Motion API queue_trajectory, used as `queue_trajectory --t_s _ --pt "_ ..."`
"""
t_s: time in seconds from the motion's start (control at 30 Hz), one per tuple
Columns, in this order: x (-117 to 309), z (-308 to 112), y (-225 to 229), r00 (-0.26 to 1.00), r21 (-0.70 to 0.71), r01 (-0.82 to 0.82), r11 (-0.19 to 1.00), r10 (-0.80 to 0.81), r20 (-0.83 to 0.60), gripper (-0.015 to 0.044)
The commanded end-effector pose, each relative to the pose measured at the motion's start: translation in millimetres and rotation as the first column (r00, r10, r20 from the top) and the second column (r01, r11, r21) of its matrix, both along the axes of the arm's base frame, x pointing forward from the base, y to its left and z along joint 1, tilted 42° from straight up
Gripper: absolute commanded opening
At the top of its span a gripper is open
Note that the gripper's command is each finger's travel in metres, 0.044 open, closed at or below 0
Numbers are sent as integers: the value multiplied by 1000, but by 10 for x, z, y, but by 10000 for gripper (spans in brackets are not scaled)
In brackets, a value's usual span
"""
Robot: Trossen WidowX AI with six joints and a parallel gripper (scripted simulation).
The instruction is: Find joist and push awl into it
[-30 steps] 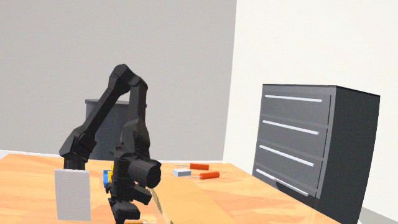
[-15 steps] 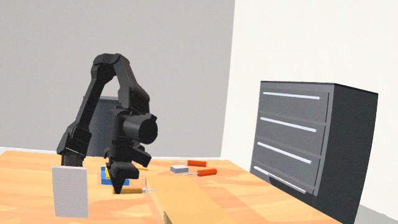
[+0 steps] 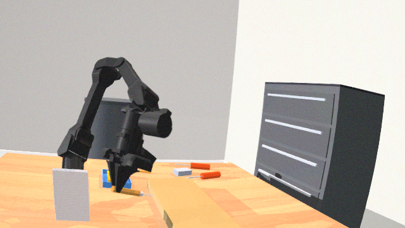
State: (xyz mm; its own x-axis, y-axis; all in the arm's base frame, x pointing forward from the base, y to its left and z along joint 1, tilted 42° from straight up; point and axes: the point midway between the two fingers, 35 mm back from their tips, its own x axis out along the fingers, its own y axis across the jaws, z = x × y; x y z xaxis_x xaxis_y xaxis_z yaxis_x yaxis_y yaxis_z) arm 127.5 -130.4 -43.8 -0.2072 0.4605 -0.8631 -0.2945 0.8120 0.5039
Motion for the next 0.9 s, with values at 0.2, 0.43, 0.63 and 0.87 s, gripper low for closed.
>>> queue_trajectory --t_s 0.2,0.43,0.63,0.87 --pt "136 87 -222 922 -242 -387 890 382 -69 0" --pt "314 229 -363 801 -379 -591 712 575 -169 0" --pt "508 408 -450 675 -469 -716 517 683 -278 0" --pt "760 679 -489 528 -537 -800 268 739 -419 0"
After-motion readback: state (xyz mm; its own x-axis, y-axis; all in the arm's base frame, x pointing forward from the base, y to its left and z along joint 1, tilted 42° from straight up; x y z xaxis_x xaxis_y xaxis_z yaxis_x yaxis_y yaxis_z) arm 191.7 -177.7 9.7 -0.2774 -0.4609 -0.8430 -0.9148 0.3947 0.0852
